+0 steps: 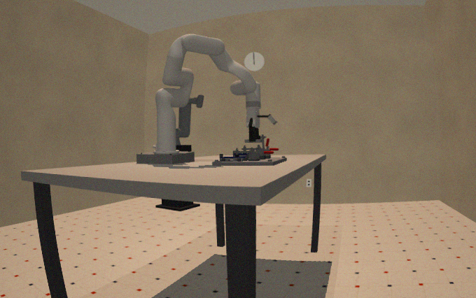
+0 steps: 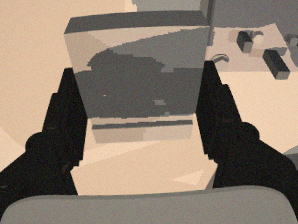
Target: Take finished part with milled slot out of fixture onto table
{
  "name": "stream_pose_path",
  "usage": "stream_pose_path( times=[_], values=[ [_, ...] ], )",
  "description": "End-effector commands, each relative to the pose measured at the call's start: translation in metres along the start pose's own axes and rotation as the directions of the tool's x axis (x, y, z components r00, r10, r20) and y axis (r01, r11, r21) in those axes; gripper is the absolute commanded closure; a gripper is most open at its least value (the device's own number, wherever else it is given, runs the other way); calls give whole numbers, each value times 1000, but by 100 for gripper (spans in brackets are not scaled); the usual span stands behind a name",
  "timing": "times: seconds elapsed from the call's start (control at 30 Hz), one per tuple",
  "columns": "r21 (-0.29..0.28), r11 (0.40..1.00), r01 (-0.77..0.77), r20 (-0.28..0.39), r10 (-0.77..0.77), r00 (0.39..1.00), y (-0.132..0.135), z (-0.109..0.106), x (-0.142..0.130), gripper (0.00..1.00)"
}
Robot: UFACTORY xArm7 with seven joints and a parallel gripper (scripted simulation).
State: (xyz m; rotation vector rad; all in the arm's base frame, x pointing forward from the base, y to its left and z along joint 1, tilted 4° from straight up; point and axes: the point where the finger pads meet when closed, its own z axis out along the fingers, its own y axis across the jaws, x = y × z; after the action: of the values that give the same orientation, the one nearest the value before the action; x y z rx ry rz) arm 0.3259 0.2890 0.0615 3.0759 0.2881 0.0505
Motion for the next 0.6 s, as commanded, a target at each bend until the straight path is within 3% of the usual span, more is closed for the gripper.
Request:
stream_pose_path(
  times=[0.0, 0.57],
  values=[
    [1, 1000, 0, -3, 0, 1000, -1, 4, 1, 100],
    [1, 1000, 0, -3, 0, 1000, -1, 36, 1, 100]
  ],
)
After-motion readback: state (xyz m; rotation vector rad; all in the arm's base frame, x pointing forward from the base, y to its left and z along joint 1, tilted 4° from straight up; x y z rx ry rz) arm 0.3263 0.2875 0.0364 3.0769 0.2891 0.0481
